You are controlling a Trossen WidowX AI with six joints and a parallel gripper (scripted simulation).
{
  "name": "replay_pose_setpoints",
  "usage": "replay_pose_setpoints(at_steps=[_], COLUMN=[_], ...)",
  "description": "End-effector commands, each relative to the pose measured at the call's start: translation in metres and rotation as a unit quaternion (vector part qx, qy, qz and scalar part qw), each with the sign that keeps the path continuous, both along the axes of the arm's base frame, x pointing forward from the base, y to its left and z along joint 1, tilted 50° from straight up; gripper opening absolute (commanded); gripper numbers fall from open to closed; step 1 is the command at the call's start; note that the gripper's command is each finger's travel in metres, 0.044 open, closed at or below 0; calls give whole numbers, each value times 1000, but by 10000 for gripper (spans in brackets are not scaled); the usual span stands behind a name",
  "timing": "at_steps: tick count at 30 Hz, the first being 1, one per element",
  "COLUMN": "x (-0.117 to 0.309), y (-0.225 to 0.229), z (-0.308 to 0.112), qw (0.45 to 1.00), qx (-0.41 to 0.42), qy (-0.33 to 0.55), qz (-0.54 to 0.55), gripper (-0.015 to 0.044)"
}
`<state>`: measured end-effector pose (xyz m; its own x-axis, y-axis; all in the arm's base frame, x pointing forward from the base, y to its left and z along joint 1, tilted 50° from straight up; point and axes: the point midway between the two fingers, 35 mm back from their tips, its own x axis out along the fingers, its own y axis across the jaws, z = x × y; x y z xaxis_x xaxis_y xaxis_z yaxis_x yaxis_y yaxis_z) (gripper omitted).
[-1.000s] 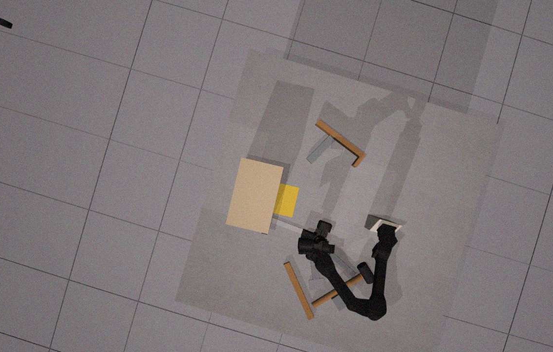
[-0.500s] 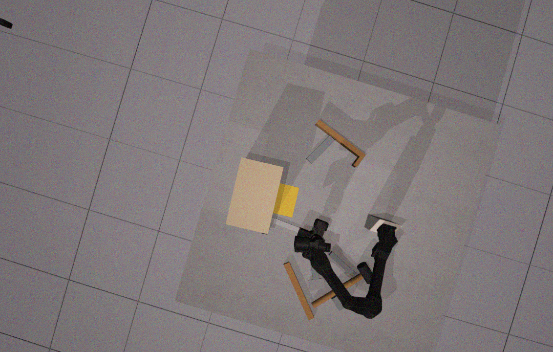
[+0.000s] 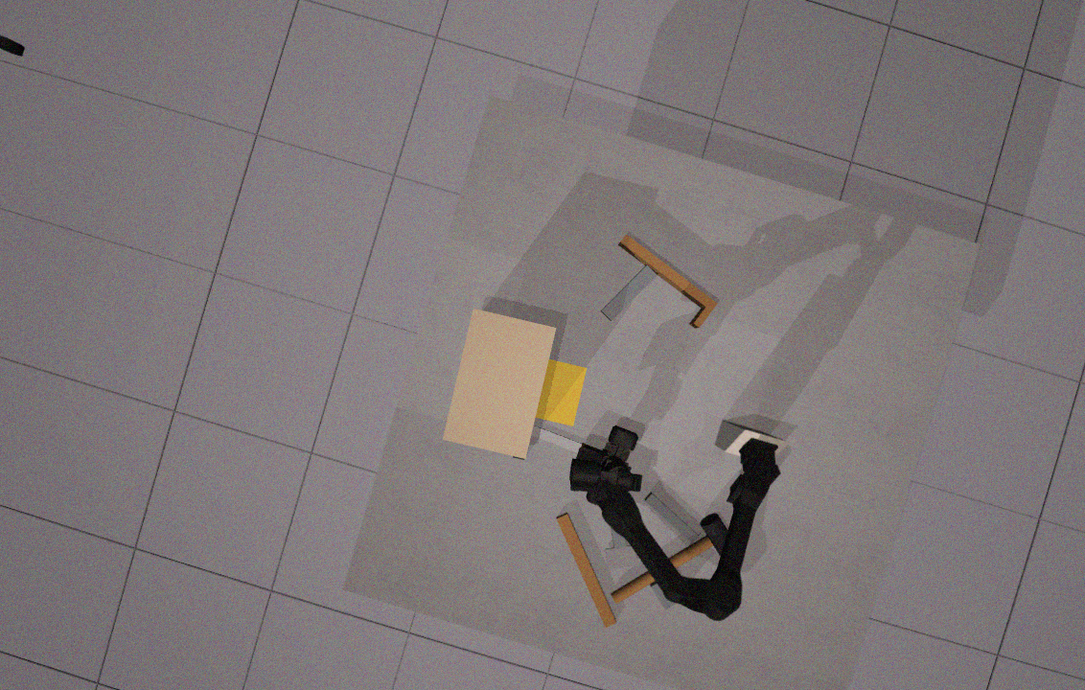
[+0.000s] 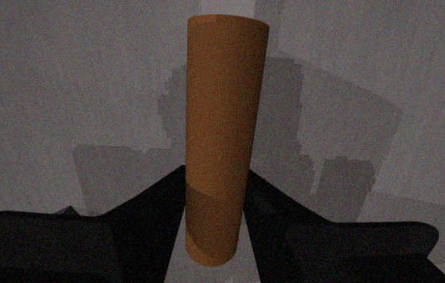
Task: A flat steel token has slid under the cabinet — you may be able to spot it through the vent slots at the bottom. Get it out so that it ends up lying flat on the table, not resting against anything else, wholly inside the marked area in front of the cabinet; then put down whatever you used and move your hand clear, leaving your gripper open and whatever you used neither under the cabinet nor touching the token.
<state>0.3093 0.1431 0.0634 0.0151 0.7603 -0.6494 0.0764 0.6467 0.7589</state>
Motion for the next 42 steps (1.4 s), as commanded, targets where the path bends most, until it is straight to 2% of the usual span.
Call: replay_pose_setpoints(at_steps=[1, 42], x=[8, 50], y=[0, -4], z=[0, -2], qw=[1000, 1000], qx=[1, 1], qy=[-4, -5], qz=[1, 1], gripper=[0, 0])
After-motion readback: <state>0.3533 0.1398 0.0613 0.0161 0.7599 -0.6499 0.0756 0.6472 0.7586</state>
